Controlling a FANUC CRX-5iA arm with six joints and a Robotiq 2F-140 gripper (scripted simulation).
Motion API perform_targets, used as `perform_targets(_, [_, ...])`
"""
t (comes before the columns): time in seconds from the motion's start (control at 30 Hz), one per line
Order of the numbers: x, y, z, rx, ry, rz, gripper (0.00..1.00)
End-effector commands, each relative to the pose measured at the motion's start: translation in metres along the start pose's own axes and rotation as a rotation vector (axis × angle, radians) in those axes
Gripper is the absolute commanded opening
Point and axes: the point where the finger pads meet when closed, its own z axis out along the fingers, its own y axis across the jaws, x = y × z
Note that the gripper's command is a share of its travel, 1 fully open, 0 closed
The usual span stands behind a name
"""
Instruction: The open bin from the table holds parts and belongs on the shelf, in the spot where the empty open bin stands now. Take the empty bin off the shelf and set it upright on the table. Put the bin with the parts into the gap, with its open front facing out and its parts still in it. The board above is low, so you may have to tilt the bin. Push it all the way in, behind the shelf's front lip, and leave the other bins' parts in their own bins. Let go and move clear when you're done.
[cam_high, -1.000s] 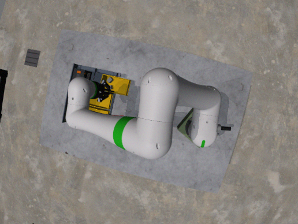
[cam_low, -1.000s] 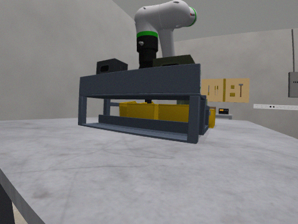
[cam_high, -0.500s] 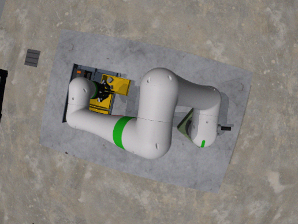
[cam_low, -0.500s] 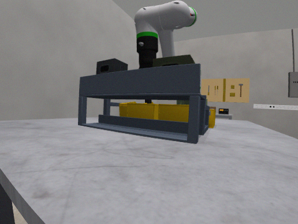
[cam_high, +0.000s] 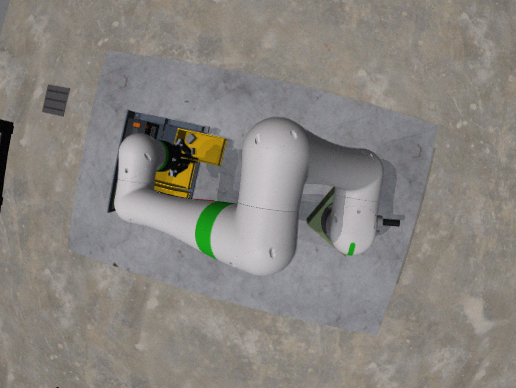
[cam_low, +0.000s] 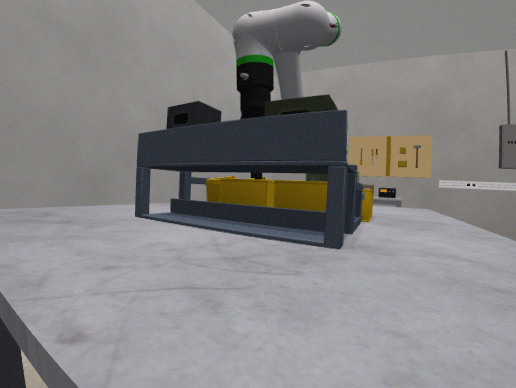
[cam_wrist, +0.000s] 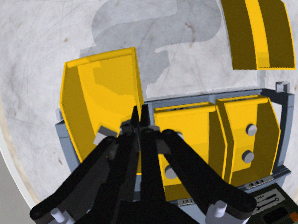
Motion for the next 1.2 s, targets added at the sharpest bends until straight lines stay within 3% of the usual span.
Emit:
perform_targets(0.0, [-0.001,0.0,-0.001,0.0,-0.003,0.0,0.1])
perform_targets(1.17, [-0.016,0.0,-0.002,0.0,-0.027,0.0,0.1])
